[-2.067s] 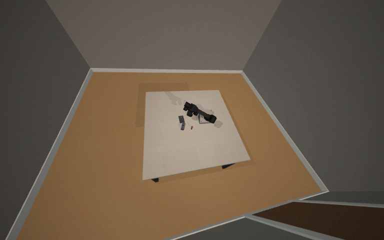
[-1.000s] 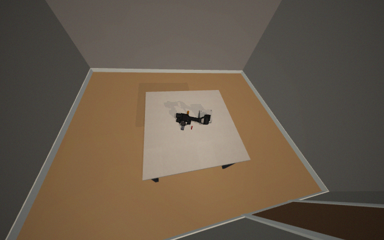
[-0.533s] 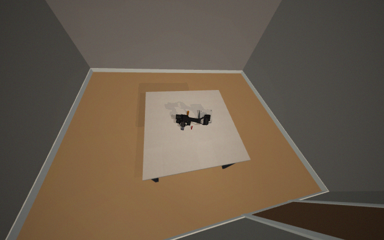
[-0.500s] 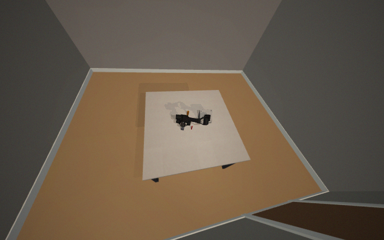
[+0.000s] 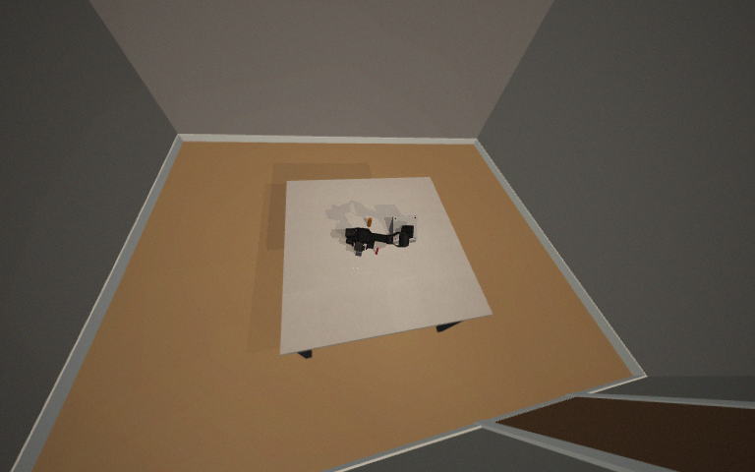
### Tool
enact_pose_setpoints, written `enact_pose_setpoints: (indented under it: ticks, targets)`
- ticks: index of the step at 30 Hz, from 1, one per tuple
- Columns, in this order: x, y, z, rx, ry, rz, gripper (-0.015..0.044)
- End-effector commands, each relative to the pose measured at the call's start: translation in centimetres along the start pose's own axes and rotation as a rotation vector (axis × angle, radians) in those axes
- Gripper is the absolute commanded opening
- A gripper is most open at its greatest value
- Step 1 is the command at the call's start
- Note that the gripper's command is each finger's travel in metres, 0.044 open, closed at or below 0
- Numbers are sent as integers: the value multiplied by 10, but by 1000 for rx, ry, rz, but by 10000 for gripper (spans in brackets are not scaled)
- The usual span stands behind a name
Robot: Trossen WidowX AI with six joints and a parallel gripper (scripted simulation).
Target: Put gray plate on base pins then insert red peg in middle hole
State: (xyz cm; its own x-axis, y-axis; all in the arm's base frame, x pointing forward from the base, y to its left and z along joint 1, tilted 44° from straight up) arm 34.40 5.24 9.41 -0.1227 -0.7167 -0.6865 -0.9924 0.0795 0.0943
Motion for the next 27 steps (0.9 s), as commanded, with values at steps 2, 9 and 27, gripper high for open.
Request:
enact_pose_setpoints:
  ticks: [2,9,27]
  targets:
    - [-1,1,12,-7,-4,2,440]
    - [-1,2,23,-7,-5,2,440]
    - [-1,3,25,-7,-6,2,125]
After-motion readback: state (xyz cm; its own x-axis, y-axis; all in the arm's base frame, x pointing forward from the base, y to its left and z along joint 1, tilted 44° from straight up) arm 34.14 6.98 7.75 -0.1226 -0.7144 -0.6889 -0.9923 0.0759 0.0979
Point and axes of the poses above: the point midway between the two fingers, 35 mm back from their tips, its own z axis out along the fingers, its own y axis across the jaws, x = y × z, the point moved 7 cm from there along -z, back along the fingers, and after that the axes turned 8 degrees about -z, right-handed, at the moved point
